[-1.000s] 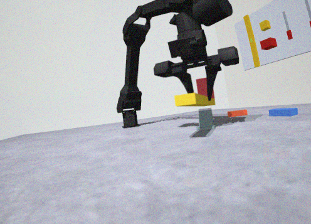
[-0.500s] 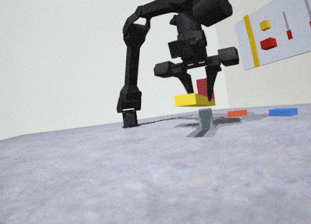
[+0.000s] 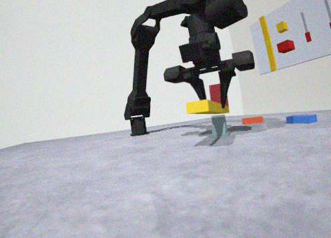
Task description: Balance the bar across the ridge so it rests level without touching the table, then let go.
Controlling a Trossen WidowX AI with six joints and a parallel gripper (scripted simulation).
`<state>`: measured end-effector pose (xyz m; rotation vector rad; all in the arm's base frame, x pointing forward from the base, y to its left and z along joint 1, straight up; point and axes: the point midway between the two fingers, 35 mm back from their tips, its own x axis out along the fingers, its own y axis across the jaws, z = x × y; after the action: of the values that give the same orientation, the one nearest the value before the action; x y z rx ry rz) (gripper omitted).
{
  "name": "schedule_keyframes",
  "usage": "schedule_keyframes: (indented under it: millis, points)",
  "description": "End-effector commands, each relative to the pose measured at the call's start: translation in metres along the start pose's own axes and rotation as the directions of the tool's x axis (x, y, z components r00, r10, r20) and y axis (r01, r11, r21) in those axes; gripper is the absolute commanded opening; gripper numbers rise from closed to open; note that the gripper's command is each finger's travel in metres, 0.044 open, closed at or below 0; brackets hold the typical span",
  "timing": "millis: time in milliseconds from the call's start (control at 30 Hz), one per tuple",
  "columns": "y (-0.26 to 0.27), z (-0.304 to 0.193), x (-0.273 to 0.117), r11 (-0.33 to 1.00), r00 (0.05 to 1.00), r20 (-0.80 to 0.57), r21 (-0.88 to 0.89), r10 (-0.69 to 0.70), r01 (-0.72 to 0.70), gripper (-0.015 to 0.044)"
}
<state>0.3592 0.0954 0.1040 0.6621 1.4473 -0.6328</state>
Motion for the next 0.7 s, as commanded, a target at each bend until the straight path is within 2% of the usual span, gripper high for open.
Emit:
schedule_keyframes:
  millis: [0,667]
  points:
    - [0.0001,-0.0001,0.0010,1.000,1.000,0.000,-0.003,0.000,0.000,0.0000]
    - [0.0001,-0.0002,0.0027,1.000,1.000,0.000,-0.003,0.000,0.000,0.0000]
